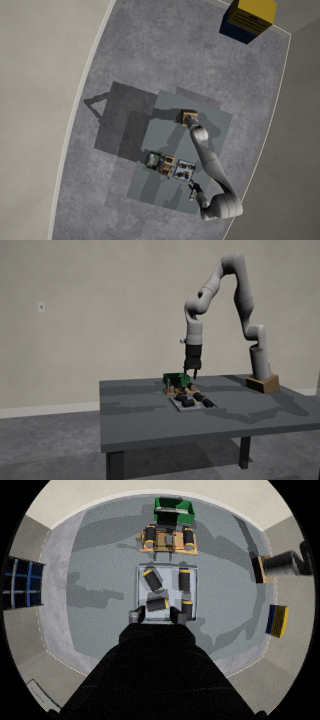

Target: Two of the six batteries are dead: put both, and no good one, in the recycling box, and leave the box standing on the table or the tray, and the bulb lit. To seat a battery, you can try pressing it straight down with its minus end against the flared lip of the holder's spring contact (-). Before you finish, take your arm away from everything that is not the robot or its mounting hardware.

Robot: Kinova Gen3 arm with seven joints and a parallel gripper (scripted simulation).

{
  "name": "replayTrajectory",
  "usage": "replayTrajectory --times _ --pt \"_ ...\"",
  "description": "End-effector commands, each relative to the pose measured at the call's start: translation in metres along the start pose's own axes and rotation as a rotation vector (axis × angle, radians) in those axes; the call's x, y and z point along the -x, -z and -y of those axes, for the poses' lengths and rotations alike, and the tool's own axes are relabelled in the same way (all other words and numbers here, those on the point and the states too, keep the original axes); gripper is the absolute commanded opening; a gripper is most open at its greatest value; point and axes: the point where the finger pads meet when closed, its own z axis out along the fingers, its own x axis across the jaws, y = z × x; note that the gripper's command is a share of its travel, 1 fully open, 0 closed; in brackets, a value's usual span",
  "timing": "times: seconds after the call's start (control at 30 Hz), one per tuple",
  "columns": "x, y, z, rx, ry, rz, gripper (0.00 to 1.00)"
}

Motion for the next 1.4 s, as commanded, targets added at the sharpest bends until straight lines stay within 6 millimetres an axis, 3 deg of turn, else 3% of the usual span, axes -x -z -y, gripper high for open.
replayTrajectory --times 0.0,0.6,1.37 --pt "0.0005 0.0008 -0.0003 0.001 -0.001 0.002 0.9" --pt "0.0005 0.0008 -0.0003 0.001 -0.104 0.002 0.9" --pt "0.0005 0.0008 -0.0003 0.001 -0.433 0.002 0.9"
